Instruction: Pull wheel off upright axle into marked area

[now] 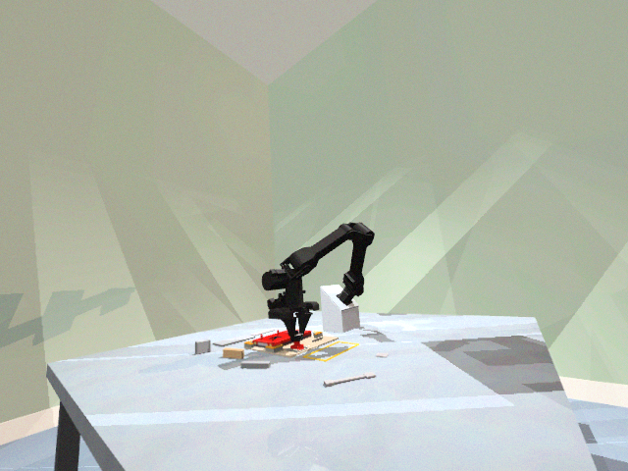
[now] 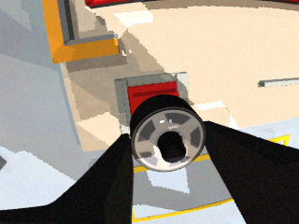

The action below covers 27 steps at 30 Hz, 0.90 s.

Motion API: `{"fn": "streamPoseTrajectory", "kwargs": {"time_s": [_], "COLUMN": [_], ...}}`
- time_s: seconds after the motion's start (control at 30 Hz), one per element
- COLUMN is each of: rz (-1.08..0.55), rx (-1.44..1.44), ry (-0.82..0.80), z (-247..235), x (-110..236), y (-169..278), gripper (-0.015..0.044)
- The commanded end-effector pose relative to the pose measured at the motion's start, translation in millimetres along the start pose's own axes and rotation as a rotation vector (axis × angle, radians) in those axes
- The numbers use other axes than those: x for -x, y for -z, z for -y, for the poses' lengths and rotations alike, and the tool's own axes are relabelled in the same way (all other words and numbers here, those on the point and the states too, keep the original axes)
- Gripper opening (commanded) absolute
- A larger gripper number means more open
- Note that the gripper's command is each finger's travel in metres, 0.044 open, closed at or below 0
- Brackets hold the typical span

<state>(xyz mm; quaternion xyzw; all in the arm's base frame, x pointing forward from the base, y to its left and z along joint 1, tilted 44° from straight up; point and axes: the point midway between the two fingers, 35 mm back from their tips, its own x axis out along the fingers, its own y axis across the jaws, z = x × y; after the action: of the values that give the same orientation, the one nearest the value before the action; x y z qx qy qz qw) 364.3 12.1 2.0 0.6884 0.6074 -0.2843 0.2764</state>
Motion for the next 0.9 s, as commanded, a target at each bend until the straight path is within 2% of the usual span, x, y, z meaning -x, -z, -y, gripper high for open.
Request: {"fn": "streamPoseTrajectory", "kwargs": {"time_s": [0.0, 0.87], "rz": [0.000, -0.001], "rx": [-0.012, -0.012], "ry": [-0.007, -0.009], "z": [0.7, 0.7], "x": [7.2, 15.8], "y": [-1.7, -1.9], "gripper": [0.0000, 0.0000]}}
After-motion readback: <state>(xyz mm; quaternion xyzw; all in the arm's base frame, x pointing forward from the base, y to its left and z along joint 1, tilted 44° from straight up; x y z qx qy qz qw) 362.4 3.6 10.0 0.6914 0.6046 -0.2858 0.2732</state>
